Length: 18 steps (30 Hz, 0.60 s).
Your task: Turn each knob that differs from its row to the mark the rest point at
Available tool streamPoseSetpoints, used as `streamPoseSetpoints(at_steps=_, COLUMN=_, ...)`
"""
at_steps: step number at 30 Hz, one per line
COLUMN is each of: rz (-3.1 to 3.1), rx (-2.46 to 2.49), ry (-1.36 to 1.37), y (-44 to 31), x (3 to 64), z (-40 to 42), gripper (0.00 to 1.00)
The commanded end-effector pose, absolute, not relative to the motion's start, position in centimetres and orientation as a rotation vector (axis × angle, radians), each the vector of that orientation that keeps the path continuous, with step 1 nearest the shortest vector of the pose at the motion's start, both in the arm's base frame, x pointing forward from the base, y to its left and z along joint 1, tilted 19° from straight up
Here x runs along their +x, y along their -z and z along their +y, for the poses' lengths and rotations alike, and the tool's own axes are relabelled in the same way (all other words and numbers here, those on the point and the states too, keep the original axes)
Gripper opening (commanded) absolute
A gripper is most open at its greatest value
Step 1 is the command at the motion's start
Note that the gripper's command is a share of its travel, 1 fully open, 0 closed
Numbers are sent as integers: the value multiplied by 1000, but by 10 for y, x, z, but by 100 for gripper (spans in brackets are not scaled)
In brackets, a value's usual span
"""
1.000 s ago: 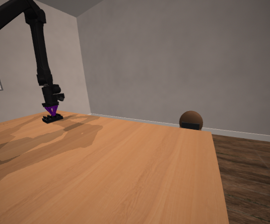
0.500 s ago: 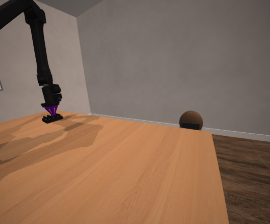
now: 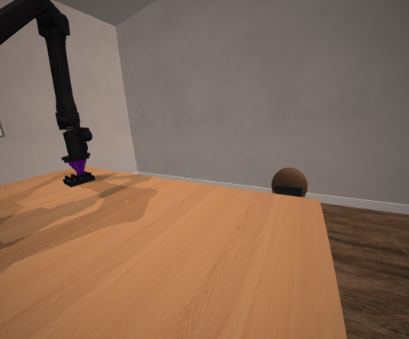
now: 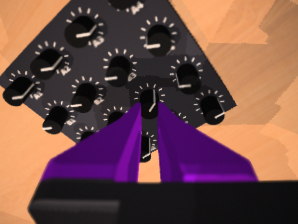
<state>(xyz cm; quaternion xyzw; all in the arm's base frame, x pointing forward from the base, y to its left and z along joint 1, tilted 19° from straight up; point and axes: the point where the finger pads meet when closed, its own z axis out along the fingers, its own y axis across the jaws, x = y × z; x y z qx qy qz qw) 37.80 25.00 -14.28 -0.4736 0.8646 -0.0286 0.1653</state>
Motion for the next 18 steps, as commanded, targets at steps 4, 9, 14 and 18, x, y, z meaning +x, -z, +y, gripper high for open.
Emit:
streamPoseSetpoints(at_steps=4, rz=2316, rx=-1595, ry=113, y=147, x=378, z=253, gripper=8)
streamPoseSetpoints(at_steps=9, rz=2222, rx=-1732, ry=140, y=147, x=378, z=253, gripper=8)
streamPoseSetpoints(at_steps=14, rz=2132, rx=-1850, ry=164, y=147, x=377, z=253, gripper=8)
streamPoseSetpoints(at_steps=18, rz=2099, rx=-1893, ry=172, y=148, x=377, z=253, gripper=8)
